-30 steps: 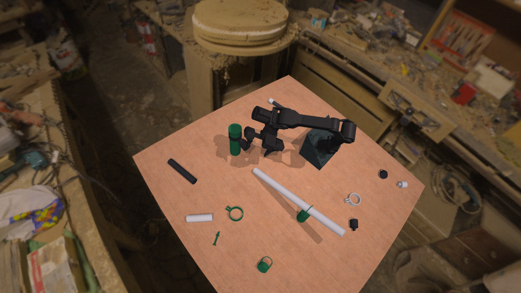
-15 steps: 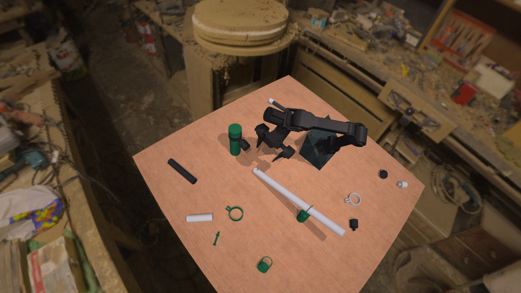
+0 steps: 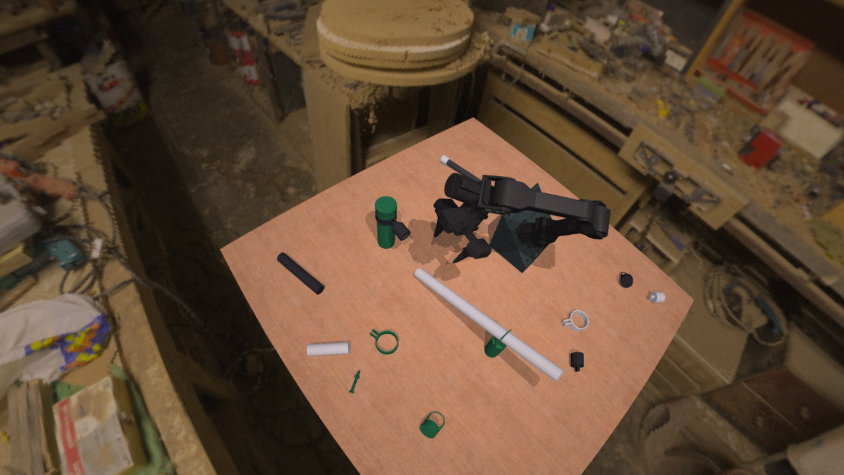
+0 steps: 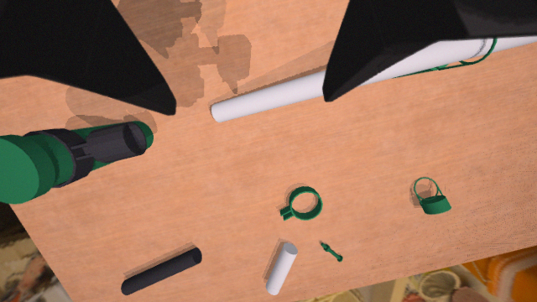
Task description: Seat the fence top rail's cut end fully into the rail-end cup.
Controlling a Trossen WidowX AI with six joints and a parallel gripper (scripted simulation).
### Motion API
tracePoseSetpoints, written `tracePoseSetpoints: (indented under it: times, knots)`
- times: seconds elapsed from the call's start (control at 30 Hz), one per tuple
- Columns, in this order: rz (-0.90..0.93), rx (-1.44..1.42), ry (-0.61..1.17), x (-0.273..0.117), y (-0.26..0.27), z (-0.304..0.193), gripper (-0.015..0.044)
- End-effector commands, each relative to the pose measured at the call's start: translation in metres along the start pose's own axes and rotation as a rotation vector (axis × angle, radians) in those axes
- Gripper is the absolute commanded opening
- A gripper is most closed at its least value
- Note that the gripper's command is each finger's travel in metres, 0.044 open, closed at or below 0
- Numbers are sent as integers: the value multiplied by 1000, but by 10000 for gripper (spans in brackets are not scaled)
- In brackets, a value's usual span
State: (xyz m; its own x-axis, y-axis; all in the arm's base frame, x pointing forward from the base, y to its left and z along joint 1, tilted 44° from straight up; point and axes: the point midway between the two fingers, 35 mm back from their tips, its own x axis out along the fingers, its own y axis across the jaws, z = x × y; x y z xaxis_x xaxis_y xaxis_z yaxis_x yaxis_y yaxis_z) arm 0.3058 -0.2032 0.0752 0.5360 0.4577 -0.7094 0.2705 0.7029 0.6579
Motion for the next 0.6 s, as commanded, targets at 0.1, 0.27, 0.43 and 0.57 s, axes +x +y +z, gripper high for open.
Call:
tracePoseSetpoints:
  times: [0.1, 0.27, 0.43, 0.57]
  knots:
    - [21, -296, 95, 20, 9, -8, 440]
    - [99, -763, 215, 47, 20, -19, 440]
    - [243, -1223, 312, 72, 33, -32, 440]
    - [389, -1538, 367, 91, 43, -44, 440]
